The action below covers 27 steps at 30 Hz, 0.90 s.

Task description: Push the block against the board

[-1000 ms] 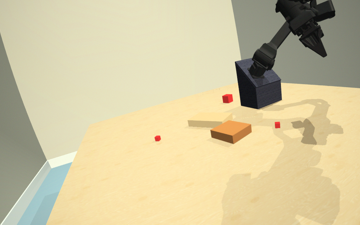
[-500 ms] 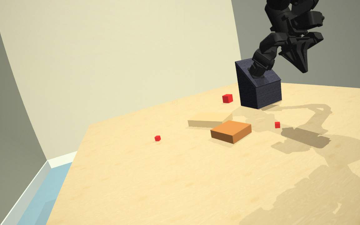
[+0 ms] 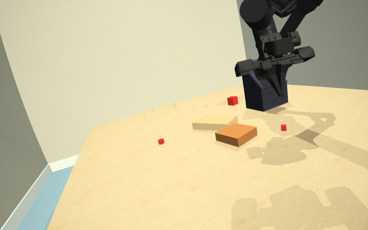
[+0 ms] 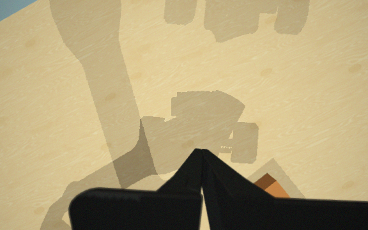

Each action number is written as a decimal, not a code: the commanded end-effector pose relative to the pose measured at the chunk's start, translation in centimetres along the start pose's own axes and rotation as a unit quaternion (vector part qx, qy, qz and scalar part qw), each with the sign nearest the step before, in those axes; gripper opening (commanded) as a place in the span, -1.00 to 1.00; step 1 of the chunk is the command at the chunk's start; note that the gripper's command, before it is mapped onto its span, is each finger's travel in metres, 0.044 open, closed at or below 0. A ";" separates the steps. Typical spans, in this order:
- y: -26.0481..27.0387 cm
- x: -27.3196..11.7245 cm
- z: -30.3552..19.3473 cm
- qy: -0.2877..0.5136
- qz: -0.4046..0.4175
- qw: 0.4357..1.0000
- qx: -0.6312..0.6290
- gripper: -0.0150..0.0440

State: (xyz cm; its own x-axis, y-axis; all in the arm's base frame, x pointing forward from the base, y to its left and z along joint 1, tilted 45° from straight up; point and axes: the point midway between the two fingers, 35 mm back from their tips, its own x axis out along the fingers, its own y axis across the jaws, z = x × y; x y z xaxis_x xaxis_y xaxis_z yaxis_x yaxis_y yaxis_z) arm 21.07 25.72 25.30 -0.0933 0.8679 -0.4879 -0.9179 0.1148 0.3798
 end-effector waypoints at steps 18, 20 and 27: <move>-11.7 5.0 -4.0 0.090 -0.060 0.943 0.316 -0.49; -12.8 5.5 -4.7 0.098 -0.067 0.931 0.345 -0.49; -14.7 6.6 -6.1 0.112 -0.080 0.909 0.394 -0.49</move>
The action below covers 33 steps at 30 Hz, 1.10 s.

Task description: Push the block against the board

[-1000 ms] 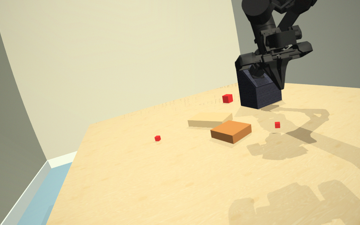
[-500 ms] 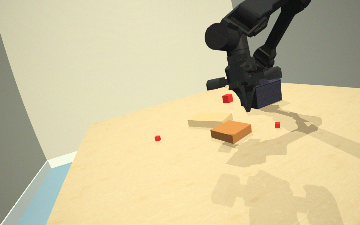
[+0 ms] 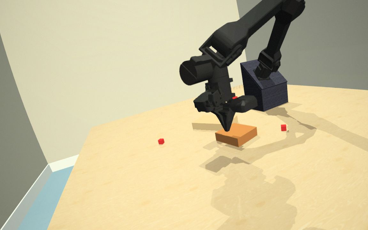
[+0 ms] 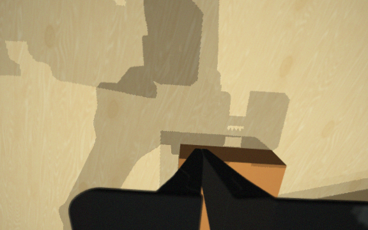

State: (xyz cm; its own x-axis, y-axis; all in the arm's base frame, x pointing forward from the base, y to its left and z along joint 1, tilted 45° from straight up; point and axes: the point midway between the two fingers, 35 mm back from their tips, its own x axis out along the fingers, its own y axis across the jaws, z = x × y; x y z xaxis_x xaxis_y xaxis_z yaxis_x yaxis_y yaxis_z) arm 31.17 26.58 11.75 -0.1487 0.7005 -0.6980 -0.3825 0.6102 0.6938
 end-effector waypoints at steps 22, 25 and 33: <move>0.2 5.3 -1.2 -0.003 -0.001 1.000 0.006 -0.49; 0.2 5.3 -1.7 -0.003 -0.001 1.000 0.006 -0.49; 0.2 5.4 -2.9 -0.003 -0.001 1.000 0.006 -0.49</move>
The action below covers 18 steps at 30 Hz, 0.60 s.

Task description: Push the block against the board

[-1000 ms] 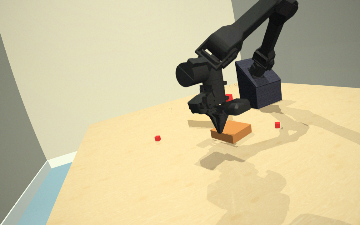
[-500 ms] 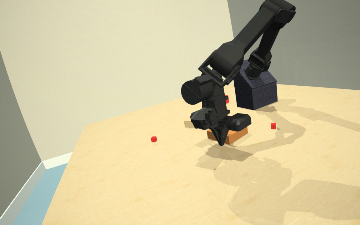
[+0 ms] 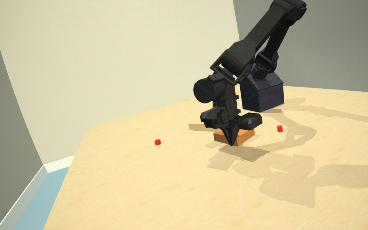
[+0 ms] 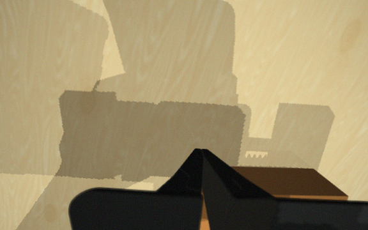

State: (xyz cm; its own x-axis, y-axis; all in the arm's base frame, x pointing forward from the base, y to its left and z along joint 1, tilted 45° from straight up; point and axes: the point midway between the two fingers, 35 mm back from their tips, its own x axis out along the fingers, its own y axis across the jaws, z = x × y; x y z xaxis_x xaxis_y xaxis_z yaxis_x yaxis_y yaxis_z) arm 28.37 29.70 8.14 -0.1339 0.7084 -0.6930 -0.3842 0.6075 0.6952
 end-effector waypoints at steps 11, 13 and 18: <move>-0.3 0.2 -2.6 0.006 -0.003 1.000 0.008 -0.49; -0.3 0.2 -2.9 0.006 -0.003 1.000 0.008 -0.49; -0.3 0.2 -3.6 0.006 -0.003 1.000 0.008 -0.49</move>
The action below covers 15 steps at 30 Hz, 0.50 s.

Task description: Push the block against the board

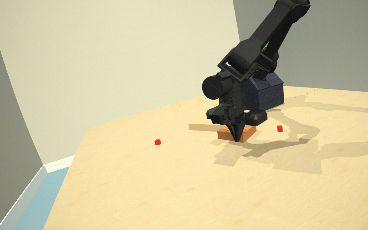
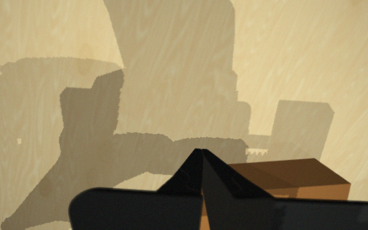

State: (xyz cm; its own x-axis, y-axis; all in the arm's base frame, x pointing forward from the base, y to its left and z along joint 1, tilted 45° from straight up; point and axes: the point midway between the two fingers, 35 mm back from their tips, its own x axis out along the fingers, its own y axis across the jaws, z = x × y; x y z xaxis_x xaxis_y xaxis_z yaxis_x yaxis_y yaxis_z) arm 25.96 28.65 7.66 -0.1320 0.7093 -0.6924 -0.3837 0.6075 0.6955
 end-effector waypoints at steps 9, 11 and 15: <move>-0.4 0.3 -2.4 0.008 -0.003 1.000 0.008 -0.49; -0.5 0.3 -2.7 0.008 -0.003 1.000 0.008 -0.49; -0.5 0.3 -2.7 0.008 -0.003 1.000 0.008 -0.49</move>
State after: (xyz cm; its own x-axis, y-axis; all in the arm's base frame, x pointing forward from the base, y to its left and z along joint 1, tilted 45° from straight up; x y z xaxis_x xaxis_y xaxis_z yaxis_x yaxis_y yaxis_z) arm 24.10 27.79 7.08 -0.1353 0.7082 -0.6929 -0.3817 0.6081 0.6961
